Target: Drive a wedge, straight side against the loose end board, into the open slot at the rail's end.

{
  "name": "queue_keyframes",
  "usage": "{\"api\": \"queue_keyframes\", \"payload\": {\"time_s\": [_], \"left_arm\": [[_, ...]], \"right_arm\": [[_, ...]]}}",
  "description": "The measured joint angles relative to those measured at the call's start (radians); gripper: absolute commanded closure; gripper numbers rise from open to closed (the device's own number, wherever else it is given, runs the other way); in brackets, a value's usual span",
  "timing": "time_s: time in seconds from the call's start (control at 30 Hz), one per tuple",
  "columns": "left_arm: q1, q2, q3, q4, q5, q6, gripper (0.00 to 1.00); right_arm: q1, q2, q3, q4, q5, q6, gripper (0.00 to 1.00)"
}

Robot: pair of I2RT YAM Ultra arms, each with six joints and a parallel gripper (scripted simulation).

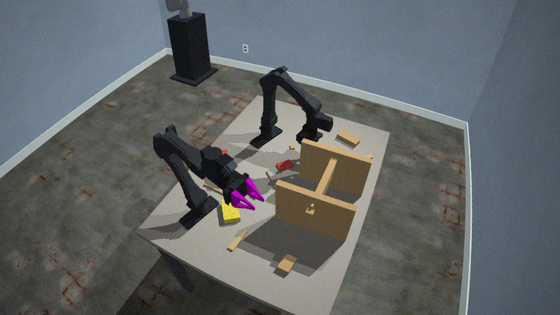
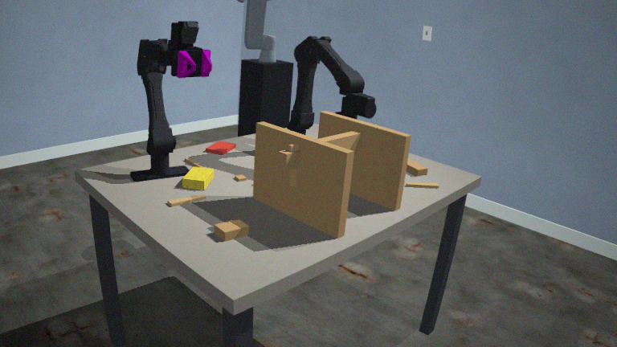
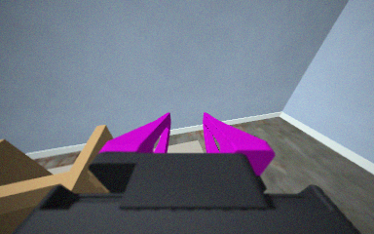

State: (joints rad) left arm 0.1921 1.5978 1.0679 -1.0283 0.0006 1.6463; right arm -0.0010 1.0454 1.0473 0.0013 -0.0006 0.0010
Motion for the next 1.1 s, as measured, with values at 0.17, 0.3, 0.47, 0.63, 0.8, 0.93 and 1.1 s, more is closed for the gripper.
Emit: {"api": "queue_keyframes", "payload": {"time_s": [0.17, 0.3, 0.47, 0.63, 0.8, 0.93, 1.1], "left_arm": [[0.000, -0.010, 0.024, -0.030, 0.000, -0.002, 0.98], [0.000, -0.011, 0.028, -0.042, 0.000, -0.002, 0.98], [0.000, -0.022, 0.014, -0.034, 0.000, -0.021, 0.98], [0.001, -0.081, -0.035, 0.048, -0.007, -0.121, 0.98], [0.000, -0.166, -0.088, 0.156, -0.014, -0.257, 0.98], [0.002, -0.202, -0.121, 0.268, -0.027, -0.380, 0.98], [0.002, -0.231, -0.147, 0.400, -0.048, -0.539, 0.98]], "right_arm": [[0.000, 0.000, 0.000, 0.000, 0.000, 0.000, 0.59], [0.000, 0.000, 0.000, 0.000, 0.000, 0.000, 0.59], [0.000, 0.000, 0.000, 0.000, 0.000, 0.000, 0.59], [0.000, 0.000, 0.000, 0.000, 0.000, 0.000, 0.59], [0.000, 0.000, 0.000, 0.000, 0.000, 0.000, 0.59], [0.000, 0.000, 0.000, 0.000, 0.000, 0.000, 0.59], [0.000, 0.000, 0.000, 0.000, 0.000, 0.000, 0.59]]}}
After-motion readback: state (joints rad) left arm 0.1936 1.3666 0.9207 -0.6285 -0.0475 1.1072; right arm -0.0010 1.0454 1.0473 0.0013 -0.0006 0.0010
